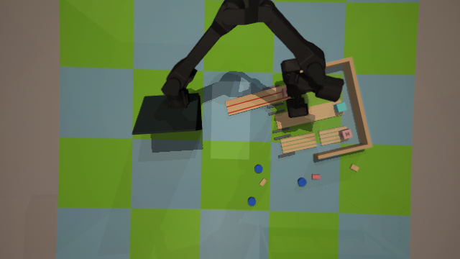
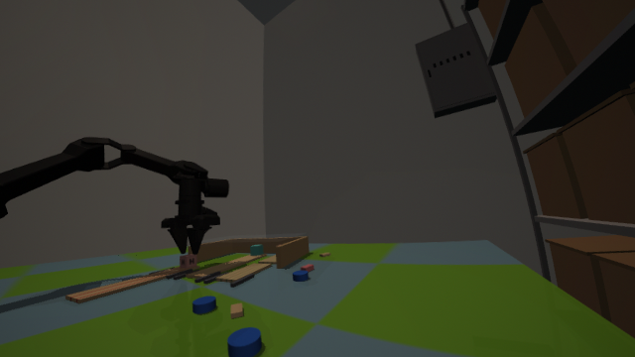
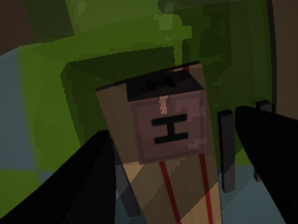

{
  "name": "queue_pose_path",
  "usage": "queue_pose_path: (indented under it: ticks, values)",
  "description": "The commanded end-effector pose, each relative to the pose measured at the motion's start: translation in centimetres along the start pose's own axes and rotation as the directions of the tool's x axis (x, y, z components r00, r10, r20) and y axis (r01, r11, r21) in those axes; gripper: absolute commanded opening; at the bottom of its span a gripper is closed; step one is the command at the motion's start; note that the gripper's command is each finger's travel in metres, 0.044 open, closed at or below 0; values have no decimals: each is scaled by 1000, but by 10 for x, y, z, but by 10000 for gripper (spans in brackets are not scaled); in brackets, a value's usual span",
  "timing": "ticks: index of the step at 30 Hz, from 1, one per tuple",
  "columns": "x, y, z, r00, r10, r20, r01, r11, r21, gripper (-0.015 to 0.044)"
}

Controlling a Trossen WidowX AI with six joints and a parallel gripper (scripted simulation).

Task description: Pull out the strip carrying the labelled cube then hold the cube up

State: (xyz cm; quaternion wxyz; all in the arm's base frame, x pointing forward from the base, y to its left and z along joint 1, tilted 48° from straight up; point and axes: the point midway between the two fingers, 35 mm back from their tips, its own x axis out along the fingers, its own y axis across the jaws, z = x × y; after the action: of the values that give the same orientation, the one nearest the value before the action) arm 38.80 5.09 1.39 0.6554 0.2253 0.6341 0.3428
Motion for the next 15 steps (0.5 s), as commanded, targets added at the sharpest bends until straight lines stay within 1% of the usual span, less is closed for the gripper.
queue_pose_path:
  ticks: [1, 15]
  values:
    - [6, 1, -1, 1000, 6, -1, -6, 1000, 6, 250]
    - [28, 2, -2, 1000, 8, -1, -8, 1000, 6, 250]
